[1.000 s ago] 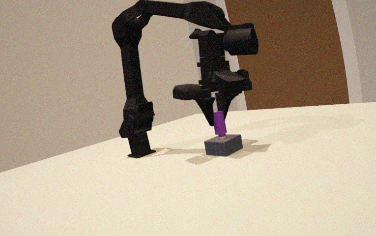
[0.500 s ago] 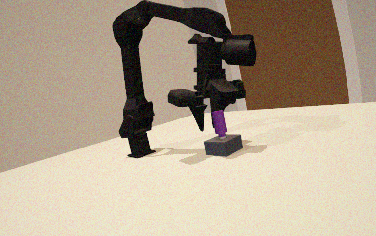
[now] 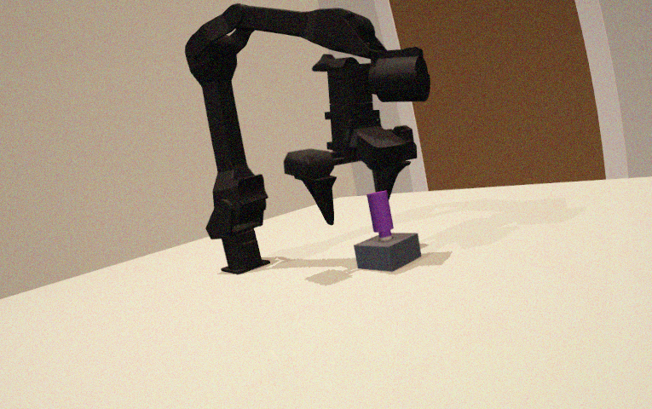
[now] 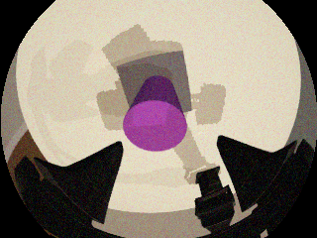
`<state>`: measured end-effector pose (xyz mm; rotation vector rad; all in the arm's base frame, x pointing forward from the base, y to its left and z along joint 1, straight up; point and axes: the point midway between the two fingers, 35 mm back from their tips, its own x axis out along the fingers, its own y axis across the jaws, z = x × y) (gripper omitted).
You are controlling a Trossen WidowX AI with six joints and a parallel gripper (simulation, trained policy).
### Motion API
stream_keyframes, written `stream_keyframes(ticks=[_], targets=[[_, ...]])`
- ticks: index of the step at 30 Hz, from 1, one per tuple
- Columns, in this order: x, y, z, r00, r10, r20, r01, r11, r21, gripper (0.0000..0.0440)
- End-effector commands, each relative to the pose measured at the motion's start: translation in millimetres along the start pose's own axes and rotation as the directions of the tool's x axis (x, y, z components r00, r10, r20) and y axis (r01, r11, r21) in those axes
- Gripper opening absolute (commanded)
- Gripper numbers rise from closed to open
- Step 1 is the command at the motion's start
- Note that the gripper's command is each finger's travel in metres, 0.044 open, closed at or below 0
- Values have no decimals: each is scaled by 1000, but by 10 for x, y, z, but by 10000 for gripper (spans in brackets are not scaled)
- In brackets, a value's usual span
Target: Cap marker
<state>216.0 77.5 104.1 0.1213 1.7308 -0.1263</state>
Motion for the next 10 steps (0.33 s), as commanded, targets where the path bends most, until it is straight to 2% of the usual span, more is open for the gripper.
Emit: stream_keyframes(ticks=[1,10], targets=[[-107,29,17,999,26,37,-26,1000,-13,440],[-321,31,23,993,57,101,-53,998,-46,440]])
